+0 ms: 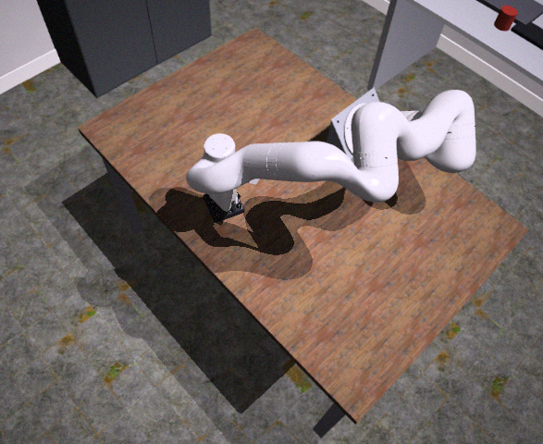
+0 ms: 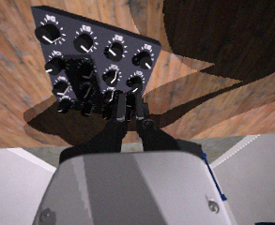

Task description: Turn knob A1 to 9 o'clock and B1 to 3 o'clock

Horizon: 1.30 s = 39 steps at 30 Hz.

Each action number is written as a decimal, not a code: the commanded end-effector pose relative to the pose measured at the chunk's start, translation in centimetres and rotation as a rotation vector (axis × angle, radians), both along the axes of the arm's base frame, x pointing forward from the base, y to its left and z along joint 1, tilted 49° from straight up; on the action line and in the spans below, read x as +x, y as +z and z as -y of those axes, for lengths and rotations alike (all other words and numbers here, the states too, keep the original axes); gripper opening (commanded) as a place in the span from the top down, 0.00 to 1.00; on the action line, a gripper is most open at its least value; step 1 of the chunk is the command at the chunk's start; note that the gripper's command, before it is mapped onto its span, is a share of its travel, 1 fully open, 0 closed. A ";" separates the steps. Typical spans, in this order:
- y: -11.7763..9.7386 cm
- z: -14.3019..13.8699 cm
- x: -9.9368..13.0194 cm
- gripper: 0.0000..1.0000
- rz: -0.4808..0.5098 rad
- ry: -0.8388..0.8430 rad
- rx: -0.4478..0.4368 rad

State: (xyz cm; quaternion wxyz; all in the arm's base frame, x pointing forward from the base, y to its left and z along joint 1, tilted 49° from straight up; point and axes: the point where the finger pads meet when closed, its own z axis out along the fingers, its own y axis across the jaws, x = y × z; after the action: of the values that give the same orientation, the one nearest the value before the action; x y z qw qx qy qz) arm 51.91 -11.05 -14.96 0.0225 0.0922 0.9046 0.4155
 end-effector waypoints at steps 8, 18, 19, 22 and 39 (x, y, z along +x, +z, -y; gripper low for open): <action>0.0 0.1 0.1 0.92 -0.004 -0.005 0.000; 0.0 0.1 0.1 0.81 -0.004 -0.005 0.000; 0.0 0.1 0.1 0.81 -0.004 -0.005 0.000; 0.0 0.1 0.1 0.81 -0.004 -0.005 0.000; 0.1 0.2 0.1 0.81 -0.004 -0.005 0.000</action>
State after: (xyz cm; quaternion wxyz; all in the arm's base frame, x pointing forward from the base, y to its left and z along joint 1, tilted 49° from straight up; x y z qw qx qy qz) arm 51.90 -11.07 -14.95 0.0210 0.0951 0.9043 0.4156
